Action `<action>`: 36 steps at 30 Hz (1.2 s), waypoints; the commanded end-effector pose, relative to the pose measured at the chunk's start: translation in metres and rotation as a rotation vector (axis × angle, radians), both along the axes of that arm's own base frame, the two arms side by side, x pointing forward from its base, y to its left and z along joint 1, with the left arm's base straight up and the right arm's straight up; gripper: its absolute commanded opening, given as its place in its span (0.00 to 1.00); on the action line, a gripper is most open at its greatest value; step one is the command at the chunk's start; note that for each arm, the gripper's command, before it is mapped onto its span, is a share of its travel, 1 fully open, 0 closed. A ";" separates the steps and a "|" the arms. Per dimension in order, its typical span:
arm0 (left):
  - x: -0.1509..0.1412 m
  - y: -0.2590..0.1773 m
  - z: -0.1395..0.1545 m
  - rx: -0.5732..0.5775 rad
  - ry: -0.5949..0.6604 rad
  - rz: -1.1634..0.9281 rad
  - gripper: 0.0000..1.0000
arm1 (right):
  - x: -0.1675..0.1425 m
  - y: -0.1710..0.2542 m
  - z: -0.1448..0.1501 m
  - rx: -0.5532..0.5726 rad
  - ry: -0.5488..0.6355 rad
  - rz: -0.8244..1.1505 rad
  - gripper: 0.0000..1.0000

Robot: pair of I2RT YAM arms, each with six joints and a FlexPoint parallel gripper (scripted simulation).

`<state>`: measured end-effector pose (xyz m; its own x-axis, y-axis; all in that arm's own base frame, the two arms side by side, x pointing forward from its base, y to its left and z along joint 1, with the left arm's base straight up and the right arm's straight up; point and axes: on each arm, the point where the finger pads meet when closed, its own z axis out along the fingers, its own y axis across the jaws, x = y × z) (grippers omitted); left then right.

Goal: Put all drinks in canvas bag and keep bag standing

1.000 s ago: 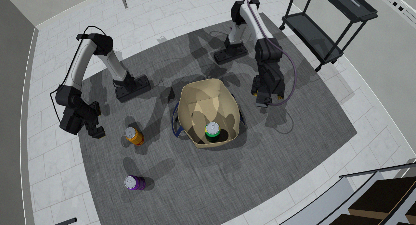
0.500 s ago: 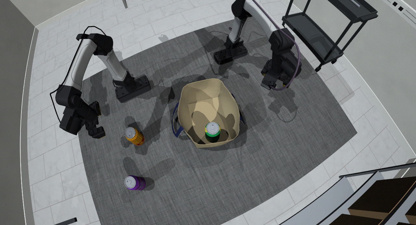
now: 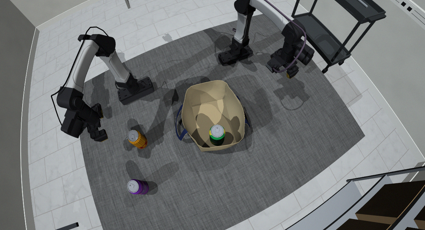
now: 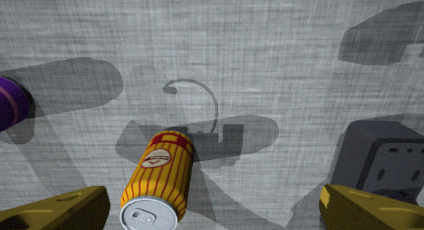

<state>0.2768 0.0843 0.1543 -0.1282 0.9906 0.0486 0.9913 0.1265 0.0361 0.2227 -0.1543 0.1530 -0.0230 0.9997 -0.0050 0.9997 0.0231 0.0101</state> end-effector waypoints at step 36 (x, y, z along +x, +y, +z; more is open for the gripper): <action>-0.022 0.016 -0.002 -0.035 0.019 -0.125 0.86 | 0.029 -0.008 0.003 -0.034 -0.083 0.095 0.84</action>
<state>0.2489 0.0997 0.1499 -0.0011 1.0000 0.0016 1.0000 0.0011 -0.0018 0.2252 -0.1553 0.1520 -0.0399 0.9992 -0.0076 0.9991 0.0400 0.0135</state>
